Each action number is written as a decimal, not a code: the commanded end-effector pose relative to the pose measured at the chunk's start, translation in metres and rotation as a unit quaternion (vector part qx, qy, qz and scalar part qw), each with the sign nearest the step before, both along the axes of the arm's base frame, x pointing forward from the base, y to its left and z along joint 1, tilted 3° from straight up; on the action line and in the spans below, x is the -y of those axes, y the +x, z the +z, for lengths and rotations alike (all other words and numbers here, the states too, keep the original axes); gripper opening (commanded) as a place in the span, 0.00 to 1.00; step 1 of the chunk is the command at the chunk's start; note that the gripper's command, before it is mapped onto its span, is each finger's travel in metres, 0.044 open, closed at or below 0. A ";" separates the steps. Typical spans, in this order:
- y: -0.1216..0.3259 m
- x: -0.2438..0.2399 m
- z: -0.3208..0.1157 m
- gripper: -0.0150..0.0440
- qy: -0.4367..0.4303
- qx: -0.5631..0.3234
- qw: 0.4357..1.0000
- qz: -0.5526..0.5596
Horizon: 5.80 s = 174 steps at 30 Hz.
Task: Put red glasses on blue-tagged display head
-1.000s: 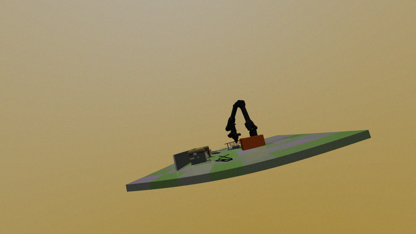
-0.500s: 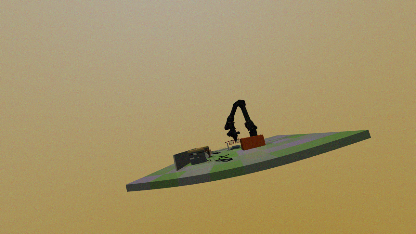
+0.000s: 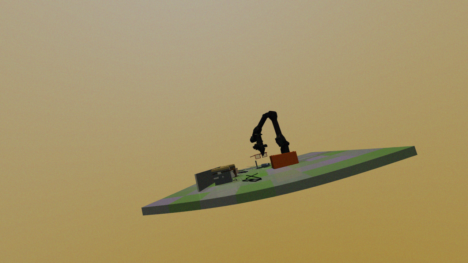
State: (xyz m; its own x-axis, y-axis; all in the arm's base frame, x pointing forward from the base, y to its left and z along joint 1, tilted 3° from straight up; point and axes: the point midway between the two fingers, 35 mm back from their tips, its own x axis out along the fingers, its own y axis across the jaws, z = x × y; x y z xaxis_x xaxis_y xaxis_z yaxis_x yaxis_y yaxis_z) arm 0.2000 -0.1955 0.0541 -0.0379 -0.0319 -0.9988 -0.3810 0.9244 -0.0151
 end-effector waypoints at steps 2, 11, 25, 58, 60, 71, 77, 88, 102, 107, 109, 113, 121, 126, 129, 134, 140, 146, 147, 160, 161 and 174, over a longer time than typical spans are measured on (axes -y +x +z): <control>0.017 -0.015 0.002 0.25 -0.003 0.004 0.999 -0.039; 0.043 -0.049 0.000 0.25 -0.004 0.009 0.993 -0.121; 0.072 -0.109 -0.002 0.25 -0.005 0.014 0.969 -0.248; 0.087 -0.235 -0.009 0.25 -0.010 0.016 0.880 -0.474; 0.087 -0.235 -0.011 0.25 -0.010 0.016 0.880 -0.474; 0.088 -0.235 -0.024 0.25 -0.010 0.016 0.880 -0.474; 0.089 -0.235 -0.031 0.25 -0.010 0.016 0.880 -0.474; 0.090 -0.235 -0.044 0.25 -0.010 0.016 0.880 -0.474; 0.090 -0.235 -0.060 0.25 -0.010 0.016 0.880 -0.474; 0.089 -0.235 -0.065 0.25 -0.010 0.016 0.880 -0.474; 0.089 -0.235 -0.068 0.25 -0.010 0.016 0.880 -0.474; 0.089 -0.234 -0.072 0.25 -0.010 0.016 0.880 -0.474; 0.088 -0.234 -0.081 0.25 -0.010 0.016 0.880 -0.474; 0.087 -0.234 -0.086 0.25 -0.010 0.016 0.880 -0.474; 0.087 -0.234 -0.090 0.25 -0.010 0.016 0.880 -0.474; 0.086 -0.234 -0.095 0.25 -0.010 0.016 0.880 -0.474; 0.084 -0.233 -0.102 0.25 -0.010 0.016 0.880 -0.474; 0.083 -0.233 -0.108 0.25 -0.010 0.016 0.880 -0.474; 0.083 -0.233 -0.108 0.25 -0.010 0.016 0.880 -0.474; 0.085 -0.233 -0.105 0.44 -0.011 0.017 0.880 -0.474; 0.085 -0.233 -0.105 0.44 -0.011 0.017 0.880 -0.474; 0.080 -0.228 -0.100 0.44 -0.010 0.016 0.880 -0.474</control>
